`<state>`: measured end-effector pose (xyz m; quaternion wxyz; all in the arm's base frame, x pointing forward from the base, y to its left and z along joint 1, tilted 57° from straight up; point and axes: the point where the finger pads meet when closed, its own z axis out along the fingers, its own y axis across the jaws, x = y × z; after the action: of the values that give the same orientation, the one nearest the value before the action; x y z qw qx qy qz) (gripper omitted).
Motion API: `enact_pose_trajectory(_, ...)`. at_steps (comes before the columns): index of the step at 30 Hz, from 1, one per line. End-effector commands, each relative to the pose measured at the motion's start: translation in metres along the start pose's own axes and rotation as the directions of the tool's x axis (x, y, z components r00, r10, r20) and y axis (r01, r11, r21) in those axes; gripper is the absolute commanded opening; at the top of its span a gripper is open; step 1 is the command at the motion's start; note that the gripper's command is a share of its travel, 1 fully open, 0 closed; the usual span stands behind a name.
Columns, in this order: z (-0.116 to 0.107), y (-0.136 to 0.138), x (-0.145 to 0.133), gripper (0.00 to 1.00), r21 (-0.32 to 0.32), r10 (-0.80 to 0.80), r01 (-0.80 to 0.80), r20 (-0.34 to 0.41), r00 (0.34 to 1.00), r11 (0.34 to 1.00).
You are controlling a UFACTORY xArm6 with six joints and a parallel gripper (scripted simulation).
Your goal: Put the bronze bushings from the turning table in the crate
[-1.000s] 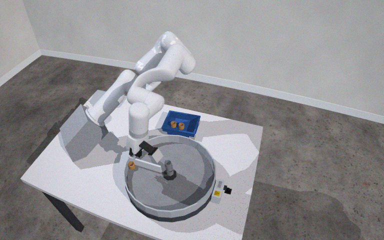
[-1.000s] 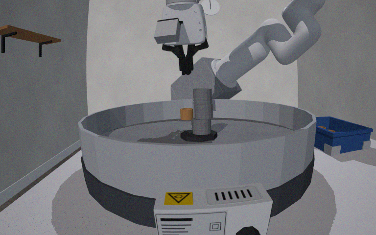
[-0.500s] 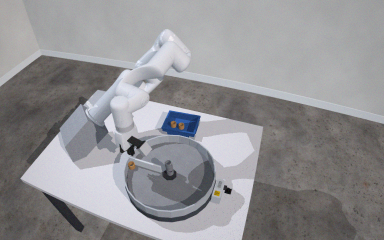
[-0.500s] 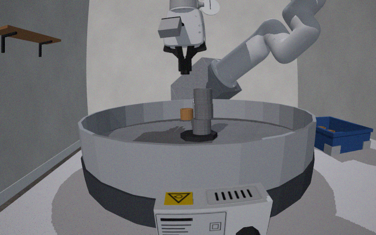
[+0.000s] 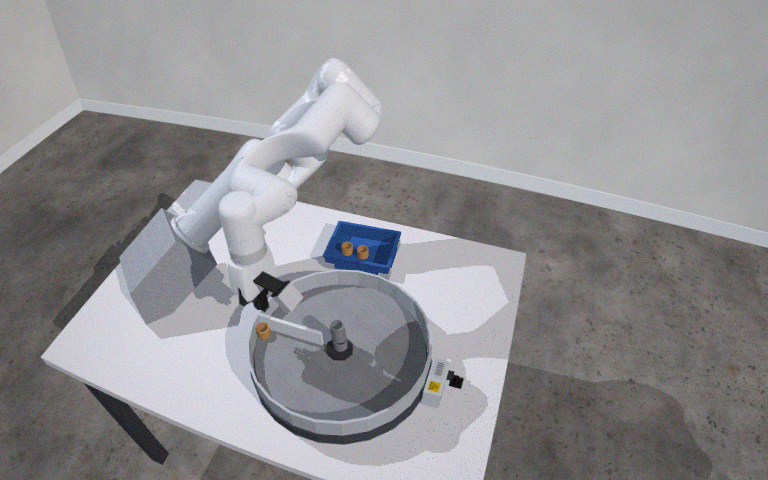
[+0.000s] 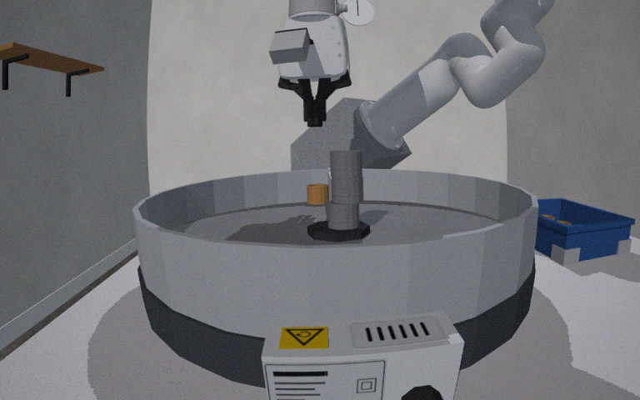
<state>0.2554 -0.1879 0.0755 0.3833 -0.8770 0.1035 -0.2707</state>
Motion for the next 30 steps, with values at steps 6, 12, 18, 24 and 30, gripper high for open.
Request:
enact_pose_trajectory(6, -0.001, 0.001, 0.001, 0.0, -0.002, -0.001, 0.001, -0.001, 1.0, 1.0)
enact_pose_trajectory(12, -0.001, 0.001, 0.001, 0.0, -0.002, -0.001, 0.001, -0.001, 1.0, 1.0)
enact_pose_trajectory(18, 0.0, 0.001, 0.001, 0.0, 0.002, -0.002, 0.002, -0.002, 1.0, 1.0)
enact_pose_trajectory(24, 0.017, 0.0, 0.001, 0.0, 0.013, -0.003, 0.003, -0.002, 1.0, 1.0)
enact_pose_trajectory(30, 0.023, 0.0, 0.001, 0.0, 0.013, -0.003, 0.003, -0.002, 1.0, 1.0)
